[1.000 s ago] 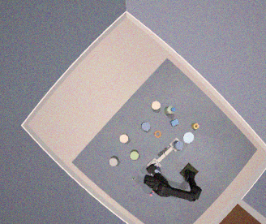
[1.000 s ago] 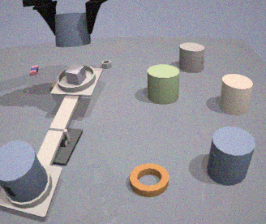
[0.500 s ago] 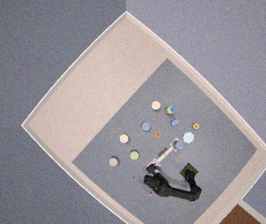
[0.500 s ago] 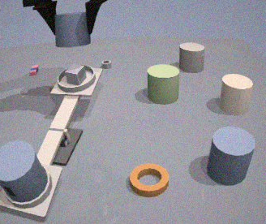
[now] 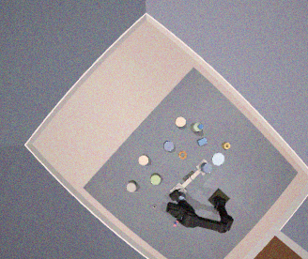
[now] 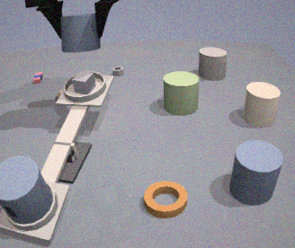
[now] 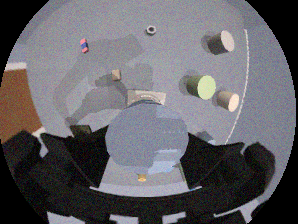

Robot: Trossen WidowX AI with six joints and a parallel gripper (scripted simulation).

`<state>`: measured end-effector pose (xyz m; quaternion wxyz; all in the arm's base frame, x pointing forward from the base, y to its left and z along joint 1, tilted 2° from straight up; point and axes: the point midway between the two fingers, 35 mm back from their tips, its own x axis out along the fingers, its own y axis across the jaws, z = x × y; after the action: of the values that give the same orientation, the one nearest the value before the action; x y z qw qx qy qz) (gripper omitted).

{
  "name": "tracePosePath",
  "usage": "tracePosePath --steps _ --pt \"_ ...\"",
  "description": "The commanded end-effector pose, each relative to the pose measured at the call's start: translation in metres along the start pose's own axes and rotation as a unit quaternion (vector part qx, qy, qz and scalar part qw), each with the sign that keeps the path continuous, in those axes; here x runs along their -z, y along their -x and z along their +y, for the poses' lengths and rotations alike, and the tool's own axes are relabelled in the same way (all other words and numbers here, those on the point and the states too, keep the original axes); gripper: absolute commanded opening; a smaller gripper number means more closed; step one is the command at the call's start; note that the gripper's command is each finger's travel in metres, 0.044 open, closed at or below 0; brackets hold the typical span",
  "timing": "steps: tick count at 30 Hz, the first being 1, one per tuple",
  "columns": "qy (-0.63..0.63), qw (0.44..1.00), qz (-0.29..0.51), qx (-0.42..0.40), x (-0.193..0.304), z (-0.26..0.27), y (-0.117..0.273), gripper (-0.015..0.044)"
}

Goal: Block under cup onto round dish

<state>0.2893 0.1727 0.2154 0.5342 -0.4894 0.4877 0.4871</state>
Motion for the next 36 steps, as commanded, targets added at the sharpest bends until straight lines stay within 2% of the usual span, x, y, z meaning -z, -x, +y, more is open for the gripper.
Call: tracePosePath --steps 1,15,36 --pt "0.0 1.0 0.0 0.0 0.0 0.0 0.0 0.0" --pt "0.0 1.0 0.0 0.0 -0.002 0.001 -0.002 0.0" --pt "0.001 1.0 -0.004 -0.002 -0.056 0.057 -0.056 0.0"
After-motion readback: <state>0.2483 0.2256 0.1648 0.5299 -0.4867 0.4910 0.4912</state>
